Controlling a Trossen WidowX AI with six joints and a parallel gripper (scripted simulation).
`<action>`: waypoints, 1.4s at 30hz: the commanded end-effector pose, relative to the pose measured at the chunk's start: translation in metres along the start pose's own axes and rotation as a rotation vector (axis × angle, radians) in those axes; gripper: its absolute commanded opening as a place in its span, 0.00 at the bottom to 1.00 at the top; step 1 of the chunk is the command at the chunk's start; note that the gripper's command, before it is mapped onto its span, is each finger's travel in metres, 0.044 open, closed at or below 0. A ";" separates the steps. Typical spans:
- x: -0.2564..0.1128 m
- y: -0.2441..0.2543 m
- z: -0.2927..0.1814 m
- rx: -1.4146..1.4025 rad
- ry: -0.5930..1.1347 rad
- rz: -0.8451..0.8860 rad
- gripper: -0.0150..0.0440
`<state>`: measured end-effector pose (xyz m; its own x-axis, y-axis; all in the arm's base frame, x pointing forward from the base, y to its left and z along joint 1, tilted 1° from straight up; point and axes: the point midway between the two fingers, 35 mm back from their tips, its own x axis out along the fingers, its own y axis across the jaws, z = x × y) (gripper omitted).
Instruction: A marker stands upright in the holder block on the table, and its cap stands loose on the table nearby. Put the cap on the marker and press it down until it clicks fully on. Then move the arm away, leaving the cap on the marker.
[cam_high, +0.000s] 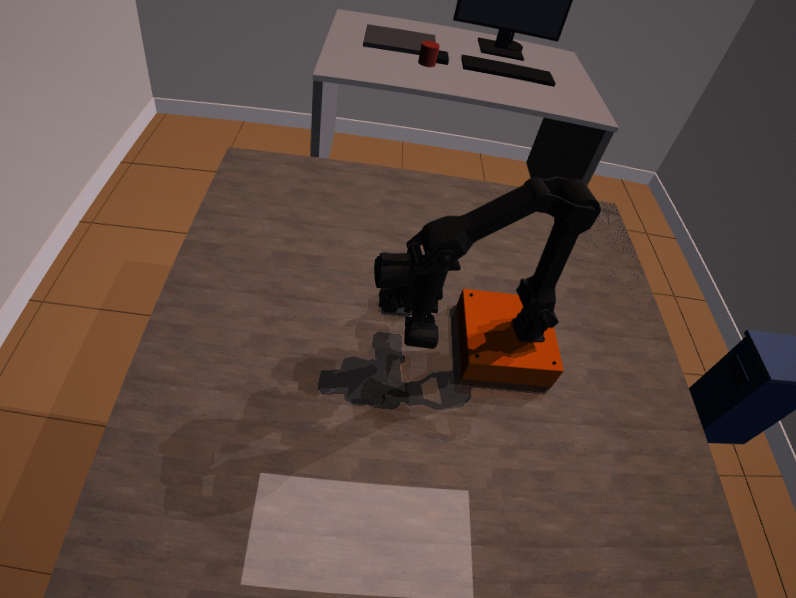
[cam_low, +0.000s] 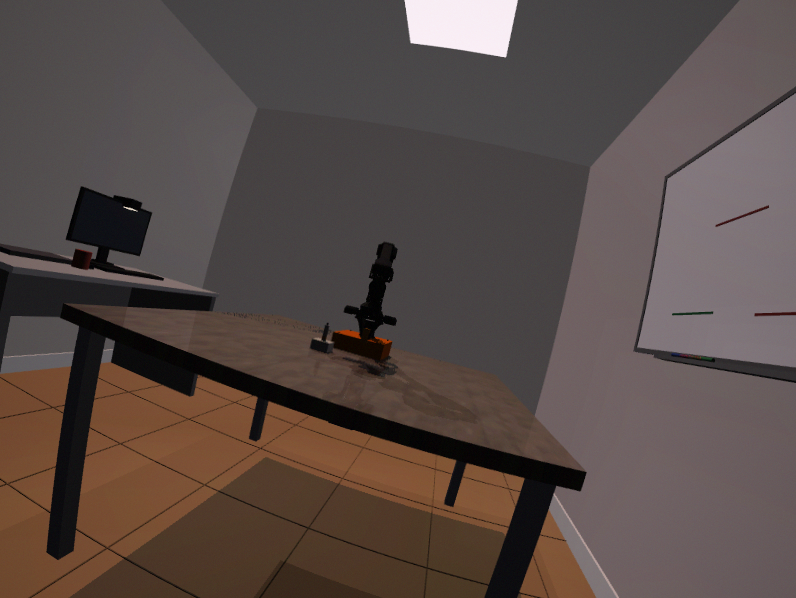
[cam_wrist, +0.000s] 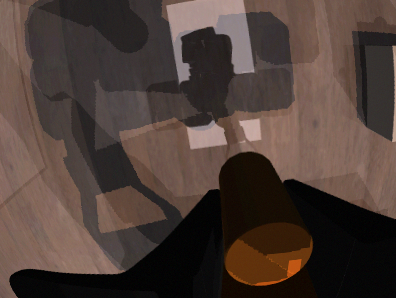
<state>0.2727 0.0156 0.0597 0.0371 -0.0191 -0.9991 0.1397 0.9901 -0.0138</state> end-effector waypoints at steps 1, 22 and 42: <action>-0.005 -0.008 0.006 -0.002 -0.005 0.000 0.25; -0.030 -0.072 0.025 0.012 -0.016 -0.006 0.25; -0.055 -0.136 0.026 -0.001 -0.008 -0.014 0.25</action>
<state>0.2783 -0.1157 0.1147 0.0425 -0.0360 -0.9984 0.1433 0.9892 -0.0296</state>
